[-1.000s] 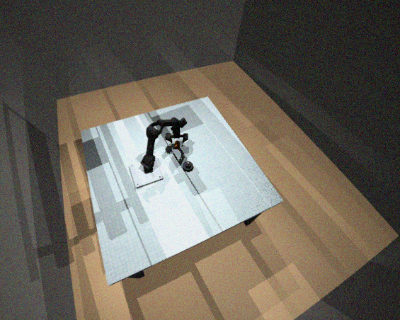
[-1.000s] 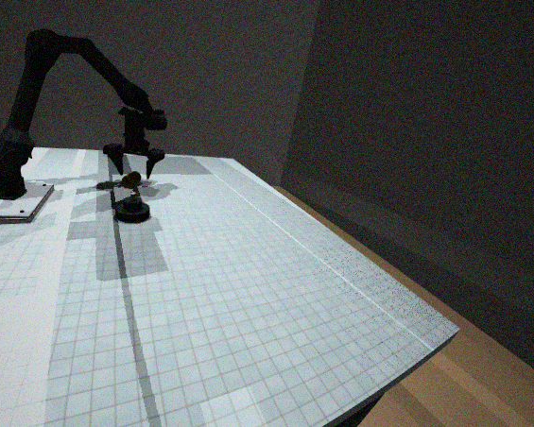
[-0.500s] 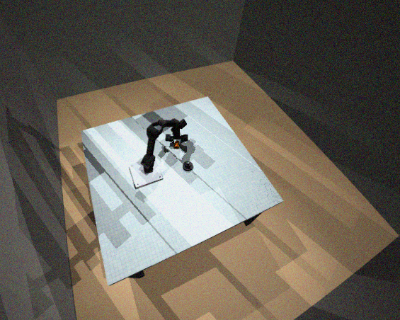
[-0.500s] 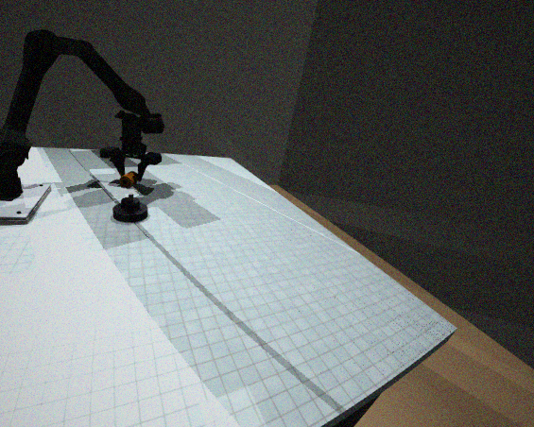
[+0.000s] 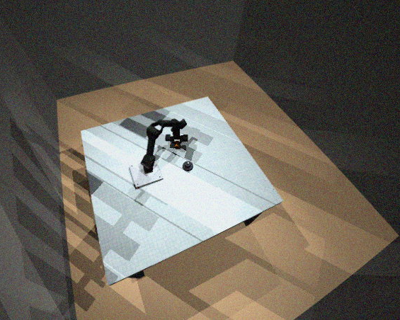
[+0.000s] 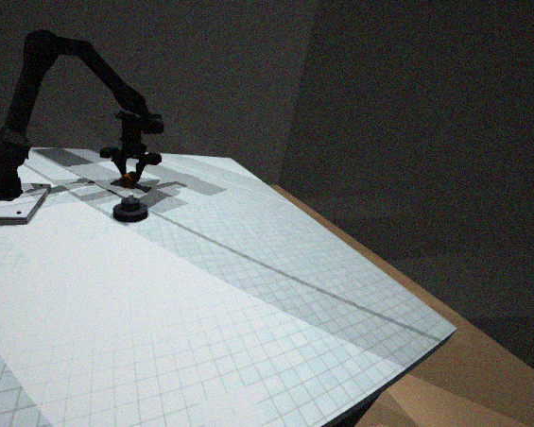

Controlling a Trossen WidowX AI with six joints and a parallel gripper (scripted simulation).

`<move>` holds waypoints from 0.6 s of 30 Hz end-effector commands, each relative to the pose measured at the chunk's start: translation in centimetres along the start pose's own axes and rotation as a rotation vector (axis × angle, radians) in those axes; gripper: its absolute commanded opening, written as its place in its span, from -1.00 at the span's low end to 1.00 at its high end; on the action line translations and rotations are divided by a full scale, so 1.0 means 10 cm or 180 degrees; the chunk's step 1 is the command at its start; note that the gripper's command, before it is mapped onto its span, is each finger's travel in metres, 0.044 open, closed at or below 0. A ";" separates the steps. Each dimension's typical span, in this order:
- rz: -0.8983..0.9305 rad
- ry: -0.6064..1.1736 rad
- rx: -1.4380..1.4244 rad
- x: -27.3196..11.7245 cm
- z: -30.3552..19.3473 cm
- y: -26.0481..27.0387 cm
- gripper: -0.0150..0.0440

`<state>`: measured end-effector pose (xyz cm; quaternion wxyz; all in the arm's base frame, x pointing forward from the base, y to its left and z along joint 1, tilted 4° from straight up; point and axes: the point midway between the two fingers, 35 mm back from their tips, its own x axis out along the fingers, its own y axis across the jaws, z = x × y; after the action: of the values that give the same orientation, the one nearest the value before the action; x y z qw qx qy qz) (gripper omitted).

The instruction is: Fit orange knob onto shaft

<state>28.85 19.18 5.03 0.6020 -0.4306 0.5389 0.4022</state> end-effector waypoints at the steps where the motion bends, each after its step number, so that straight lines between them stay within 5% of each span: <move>1: 0.0004 0.0004 -0.0002 0.01 0.00 0.00 0.12; 18: -0.0007 -0.0788 0.0000 -0.09 -0.13 0.00 0.12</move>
<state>28.56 18.22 5.68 0.6535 -0.3862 0.4776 0.4423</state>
